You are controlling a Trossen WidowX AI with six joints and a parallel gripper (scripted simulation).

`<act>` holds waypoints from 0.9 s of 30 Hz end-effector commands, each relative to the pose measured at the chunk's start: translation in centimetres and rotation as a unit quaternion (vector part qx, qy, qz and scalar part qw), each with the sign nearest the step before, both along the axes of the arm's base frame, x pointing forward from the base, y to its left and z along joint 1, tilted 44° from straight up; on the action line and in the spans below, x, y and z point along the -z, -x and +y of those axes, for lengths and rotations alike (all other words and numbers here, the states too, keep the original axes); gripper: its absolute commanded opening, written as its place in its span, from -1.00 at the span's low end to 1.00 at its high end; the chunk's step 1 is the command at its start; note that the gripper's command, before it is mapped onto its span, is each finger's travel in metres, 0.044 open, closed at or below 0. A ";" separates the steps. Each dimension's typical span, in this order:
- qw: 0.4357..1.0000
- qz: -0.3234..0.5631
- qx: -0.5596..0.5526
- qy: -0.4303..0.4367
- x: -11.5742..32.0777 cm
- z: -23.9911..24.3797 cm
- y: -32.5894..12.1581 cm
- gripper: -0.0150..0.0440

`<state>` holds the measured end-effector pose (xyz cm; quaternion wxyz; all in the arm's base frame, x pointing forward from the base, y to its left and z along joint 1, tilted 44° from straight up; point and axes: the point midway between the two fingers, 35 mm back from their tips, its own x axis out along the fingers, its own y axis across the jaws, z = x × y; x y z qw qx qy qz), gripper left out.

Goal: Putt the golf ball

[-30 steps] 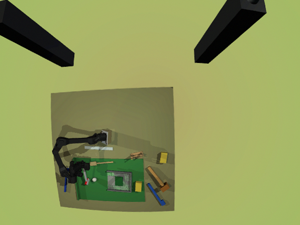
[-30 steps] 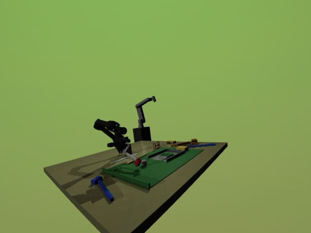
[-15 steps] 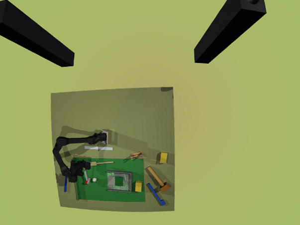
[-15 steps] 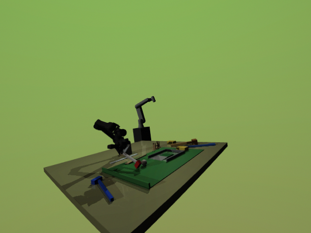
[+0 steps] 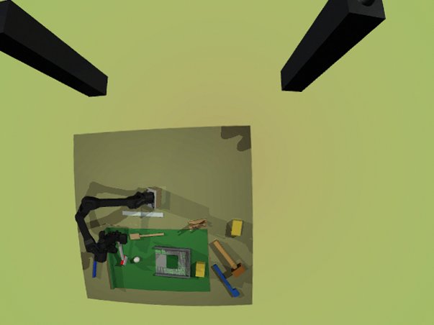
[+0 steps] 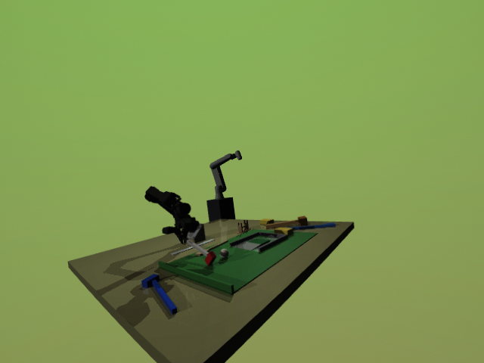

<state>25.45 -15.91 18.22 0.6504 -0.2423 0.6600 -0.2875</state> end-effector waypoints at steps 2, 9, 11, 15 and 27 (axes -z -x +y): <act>1.000 0.000 0.000 0.000 -0.1 -0.1 0.0 -0.49; 1.000 -0.002 -0.002 -0.008 3.4 3.4 -1.1 -0.49; 1.000 -0.002 -0.002 -0.009 5.4 5.4 -1.3 -0.49; 1.000 -0.002 -0.003 -0.005 8.8 9.2 -0.9 -0.49; 1.000 -0.002 -0.004 -0.005 7.5 11.6 -1.0 -0.49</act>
